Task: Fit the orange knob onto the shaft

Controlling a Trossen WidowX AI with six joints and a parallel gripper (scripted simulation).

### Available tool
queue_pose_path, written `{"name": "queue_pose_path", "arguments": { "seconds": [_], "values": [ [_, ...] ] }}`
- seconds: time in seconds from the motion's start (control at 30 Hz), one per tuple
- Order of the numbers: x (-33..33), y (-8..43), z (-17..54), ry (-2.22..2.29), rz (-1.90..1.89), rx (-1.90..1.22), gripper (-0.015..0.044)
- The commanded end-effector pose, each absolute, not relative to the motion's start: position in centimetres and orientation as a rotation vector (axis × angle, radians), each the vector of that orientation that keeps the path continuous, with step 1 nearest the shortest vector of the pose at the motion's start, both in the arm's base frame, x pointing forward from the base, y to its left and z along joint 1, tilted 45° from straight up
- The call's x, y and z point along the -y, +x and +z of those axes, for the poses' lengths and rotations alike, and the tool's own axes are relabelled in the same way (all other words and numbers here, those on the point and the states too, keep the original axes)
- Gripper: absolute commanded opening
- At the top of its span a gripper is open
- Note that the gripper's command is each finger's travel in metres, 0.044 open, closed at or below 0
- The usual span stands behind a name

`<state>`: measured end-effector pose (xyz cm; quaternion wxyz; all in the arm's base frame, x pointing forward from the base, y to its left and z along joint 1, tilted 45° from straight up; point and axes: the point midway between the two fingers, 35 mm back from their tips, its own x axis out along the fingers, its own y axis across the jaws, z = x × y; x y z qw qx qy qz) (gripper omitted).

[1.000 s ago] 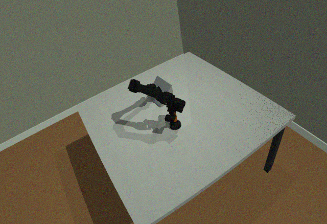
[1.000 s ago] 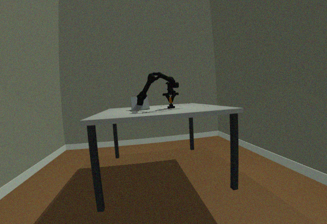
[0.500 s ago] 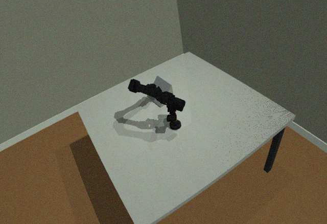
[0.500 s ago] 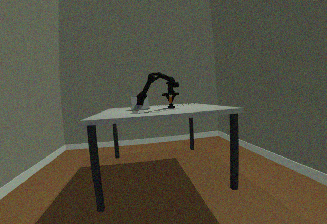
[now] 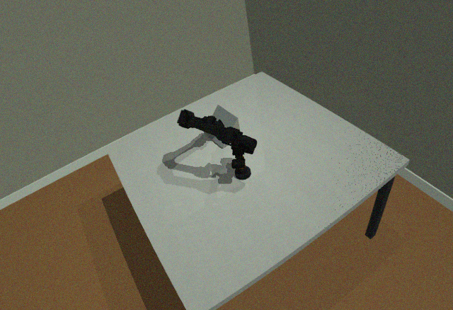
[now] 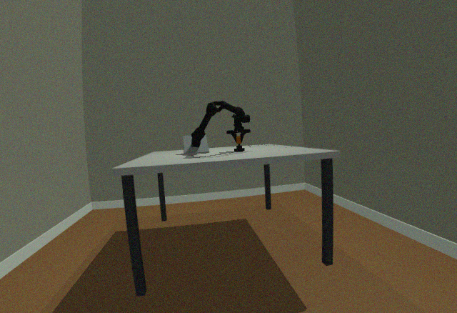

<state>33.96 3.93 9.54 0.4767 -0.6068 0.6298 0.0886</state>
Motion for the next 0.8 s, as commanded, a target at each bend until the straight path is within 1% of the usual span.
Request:
{"name": "queue_pose_path", "arguments": {
  "seconds": [0.0, 0.5, 0.77],
  "values": [
    [-3.89, 33.95, 9.54, -1.489, 0.218, -1.538, 0.0],
    [-4.12, 33.87, 9.89, -1.496, 0.225, -1.539, 0.0],
    [-3.94, 33.96, 9.65, -1.651, 0.389, -1.552, 0.0]
  ]
}}
